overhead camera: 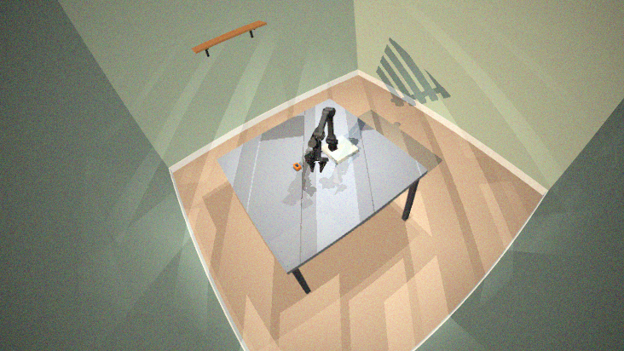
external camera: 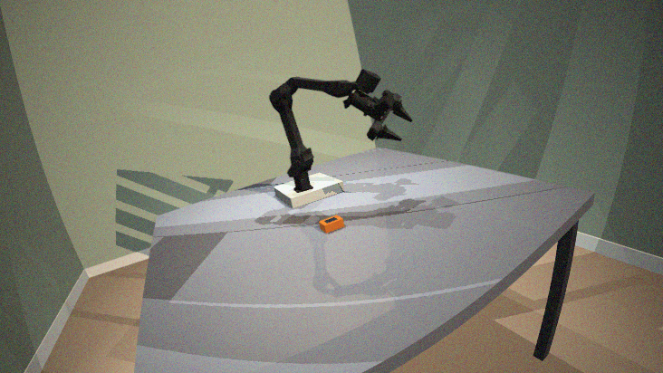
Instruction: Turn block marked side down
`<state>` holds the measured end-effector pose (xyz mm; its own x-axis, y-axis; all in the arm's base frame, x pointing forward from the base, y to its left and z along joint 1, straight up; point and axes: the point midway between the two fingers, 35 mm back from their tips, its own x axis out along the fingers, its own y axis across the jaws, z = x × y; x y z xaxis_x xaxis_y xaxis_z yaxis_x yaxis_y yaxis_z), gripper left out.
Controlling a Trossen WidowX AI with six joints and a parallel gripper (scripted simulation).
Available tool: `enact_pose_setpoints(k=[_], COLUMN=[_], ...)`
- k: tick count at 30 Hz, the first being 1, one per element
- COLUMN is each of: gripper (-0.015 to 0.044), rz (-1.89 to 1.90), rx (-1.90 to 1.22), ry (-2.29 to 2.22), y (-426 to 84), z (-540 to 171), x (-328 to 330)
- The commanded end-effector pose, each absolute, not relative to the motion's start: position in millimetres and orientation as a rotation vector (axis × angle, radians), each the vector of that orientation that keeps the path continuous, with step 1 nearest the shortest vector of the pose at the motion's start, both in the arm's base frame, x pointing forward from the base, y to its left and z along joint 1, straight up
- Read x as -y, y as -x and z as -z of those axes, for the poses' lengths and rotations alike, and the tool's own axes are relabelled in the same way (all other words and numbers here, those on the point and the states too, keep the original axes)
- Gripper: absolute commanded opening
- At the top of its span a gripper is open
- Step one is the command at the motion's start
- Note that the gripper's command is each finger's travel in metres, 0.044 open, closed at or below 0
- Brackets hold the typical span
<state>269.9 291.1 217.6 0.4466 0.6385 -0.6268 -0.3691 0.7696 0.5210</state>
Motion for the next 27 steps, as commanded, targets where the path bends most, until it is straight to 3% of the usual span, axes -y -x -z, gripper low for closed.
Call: enact_pose_setpoints(k=[1, 9, 16, 27], gripper=[0.0440, 0.0440, 0.0440, 0.0440], rz=[-0.464, -0.218, -0.111, -0.108], rx=[-0.972, -1.203, -1.508, -1.541], ry=[-0.193, 0.021, 0.110, 0.111], y=[-311.7, -345.8, -329.2, -328.0], z=[-186.2, -132.2, -95.8, -81.7], x=[-234.9, -114.1, -6.9, 3.0])
